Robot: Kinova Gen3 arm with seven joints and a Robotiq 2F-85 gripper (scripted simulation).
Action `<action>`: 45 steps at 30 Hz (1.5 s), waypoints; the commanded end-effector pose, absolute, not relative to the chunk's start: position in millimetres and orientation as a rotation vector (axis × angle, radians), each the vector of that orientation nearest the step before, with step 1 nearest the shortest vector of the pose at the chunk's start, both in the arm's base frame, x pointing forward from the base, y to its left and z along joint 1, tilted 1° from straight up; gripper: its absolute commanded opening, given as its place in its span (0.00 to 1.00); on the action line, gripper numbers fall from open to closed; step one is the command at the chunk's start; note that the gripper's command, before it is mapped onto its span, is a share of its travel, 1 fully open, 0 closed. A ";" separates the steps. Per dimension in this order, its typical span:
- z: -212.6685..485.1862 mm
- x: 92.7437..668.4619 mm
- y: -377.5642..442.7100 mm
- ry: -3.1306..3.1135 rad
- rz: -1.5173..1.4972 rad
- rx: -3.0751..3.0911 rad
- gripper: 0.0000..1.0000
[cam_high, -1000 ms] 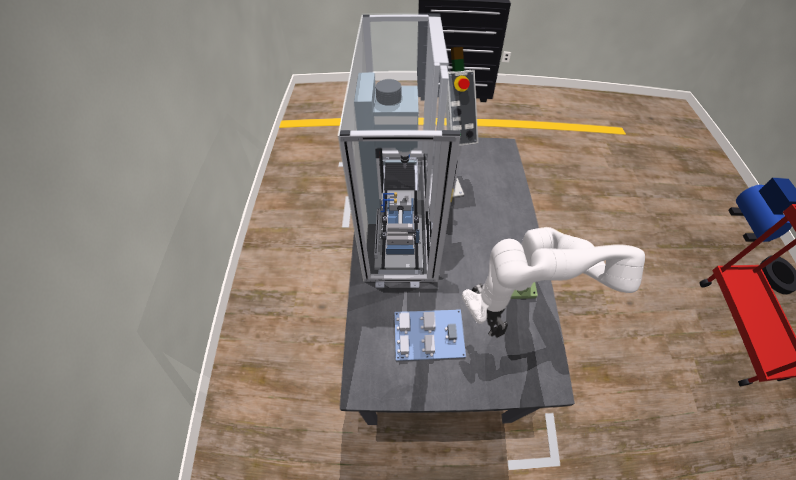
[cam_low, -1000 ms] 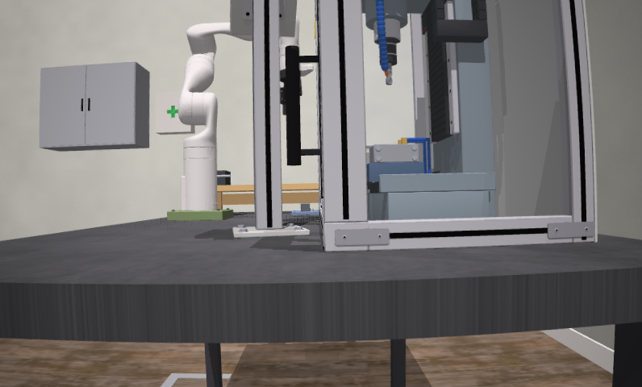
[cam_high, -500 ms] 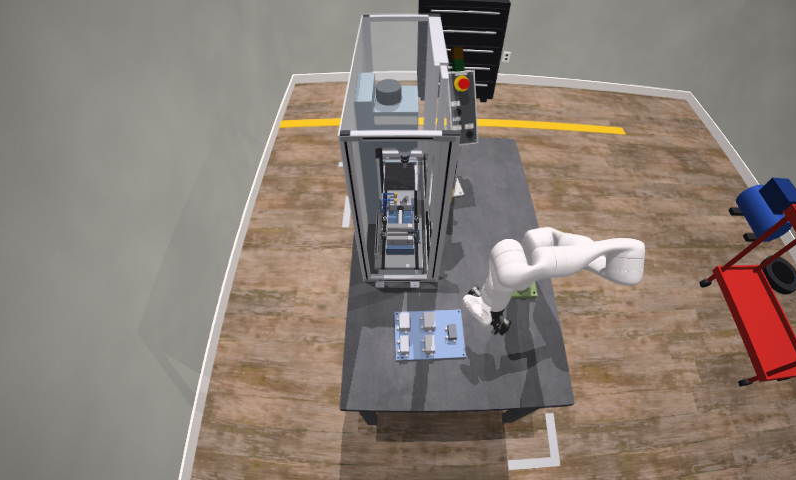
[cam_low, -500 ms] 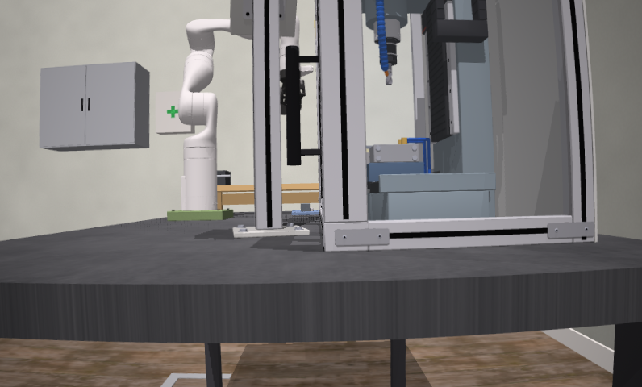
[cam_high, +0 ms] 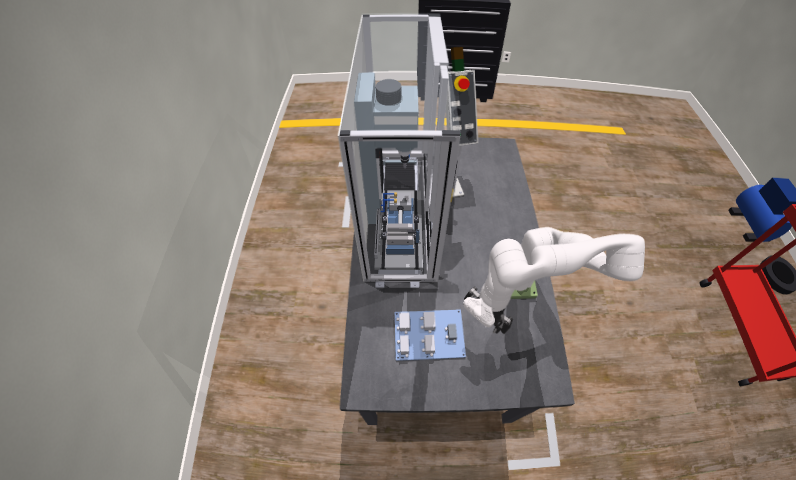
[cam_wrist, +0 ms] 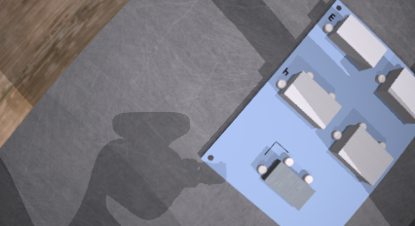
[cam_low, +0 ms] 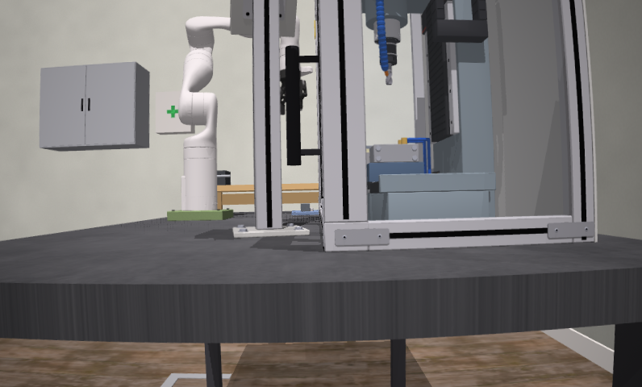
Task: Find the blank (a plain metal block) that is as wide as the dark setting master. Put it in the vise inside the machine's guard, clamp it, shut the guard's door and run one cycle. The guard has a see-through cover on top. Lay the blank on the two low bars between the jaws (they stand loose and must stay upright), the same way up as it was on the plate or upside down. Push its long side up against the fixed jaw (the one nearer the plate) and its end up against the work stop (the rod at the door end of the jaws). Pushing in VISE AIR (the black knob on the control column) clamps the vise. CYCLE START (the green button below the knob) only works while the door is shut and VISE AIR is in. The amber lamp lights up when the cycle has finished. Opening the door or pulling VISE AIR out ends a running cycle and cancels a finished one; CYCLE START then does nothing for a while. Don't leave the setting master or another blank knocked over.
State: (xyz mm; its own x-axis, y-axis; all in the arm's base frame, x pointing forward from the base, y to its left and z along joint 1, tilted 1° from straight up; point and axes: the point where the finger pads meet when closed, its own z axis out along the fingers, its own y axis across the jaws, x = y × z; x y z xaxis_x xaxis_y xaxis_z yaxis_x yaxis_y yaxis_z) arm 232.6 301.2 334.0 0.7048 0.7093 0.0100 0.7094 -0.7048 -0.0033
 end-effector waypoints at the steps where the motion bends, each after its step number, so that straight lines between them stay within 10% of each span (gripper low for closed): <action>1: 334.6 232.9 301.2 -1.256 -0.015 -2.871 1.00; 45: 334.6 232.9 301.2 -1.879 -0.017 -2.511 1.00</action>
